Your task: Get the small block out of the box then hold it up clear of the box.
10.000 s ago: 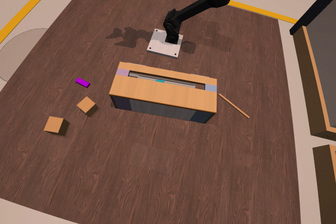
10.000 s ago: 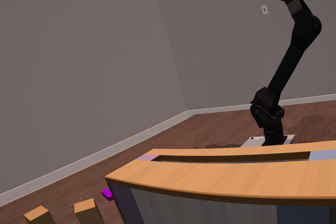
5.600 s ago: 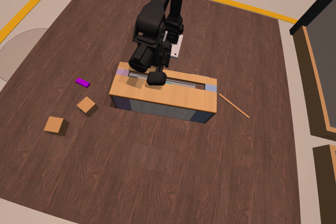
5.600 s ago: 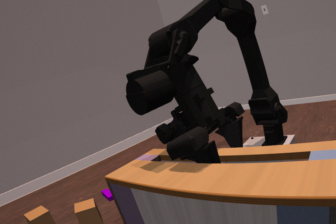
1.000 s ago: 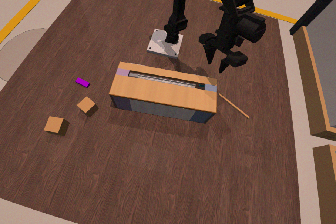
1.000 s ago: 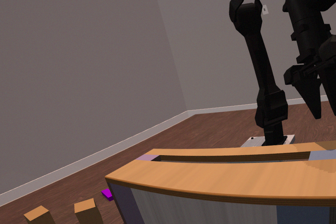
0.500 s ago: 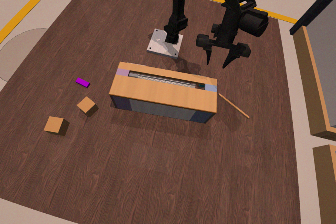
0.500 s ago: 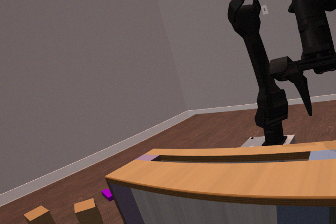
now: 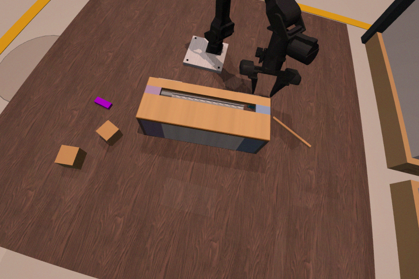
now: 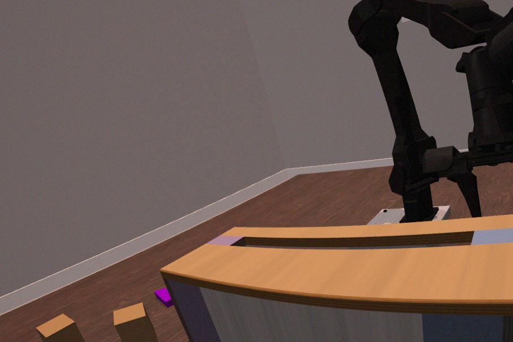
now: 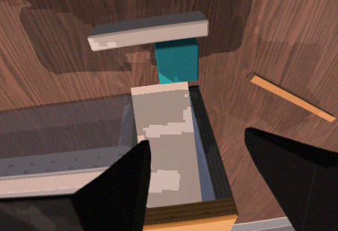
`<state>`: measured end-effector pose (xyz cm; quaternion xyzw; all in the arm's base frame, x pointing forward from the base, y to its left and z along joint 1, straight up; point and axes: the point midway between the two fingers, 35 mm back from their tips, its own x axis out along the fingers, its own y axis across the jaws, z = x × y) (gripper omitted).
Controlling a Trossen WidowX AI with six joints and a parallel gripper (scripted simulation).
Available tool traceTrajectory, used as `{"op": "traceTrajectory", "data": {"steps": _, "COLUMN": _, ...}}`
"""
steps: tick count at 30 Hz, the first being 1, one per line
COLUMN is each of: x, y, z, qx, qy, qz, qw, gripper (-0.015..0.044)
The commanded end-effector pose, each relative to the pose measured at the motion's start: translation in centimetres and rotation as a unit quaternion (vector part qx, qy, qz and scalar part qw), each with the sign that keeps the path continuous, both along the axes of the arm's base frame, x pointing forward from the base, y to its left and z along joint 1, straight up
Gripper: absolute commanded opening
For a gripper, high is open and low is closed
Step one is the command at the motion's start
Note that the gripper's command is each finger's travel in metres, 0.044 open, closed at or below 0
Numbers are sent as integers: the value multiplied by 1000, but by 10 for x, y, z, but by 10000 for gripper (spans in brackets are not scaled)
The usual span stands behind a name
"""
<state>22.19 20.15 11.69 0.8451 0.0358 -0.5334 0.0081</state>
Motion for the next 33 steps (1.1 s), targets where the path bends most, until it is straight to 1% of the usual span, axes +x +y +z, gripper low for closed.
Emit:
{"op": "traceTrajectory", "data": {"steps": 1, "x": -2, "y": -3, "z": -26, "qx": -6, "qy": 1, "qz": 2, "qw": 1000, "gripper": 285}}
{"op": "traceTrajectory", "data": {"steps": 6, "x": -2, "y": -3, "z": -28, "qx": -6, "qy": 1, "qz": 2, "qw": 1000, "gripper": 285}}
{"op": "traceTrajectory", "data": {"steps": 33, "x": 1, "y": -1, "z": -71, "qx": -6, "qy": 1, "qz": 2, "qw": 1000, "gripper": 285}}
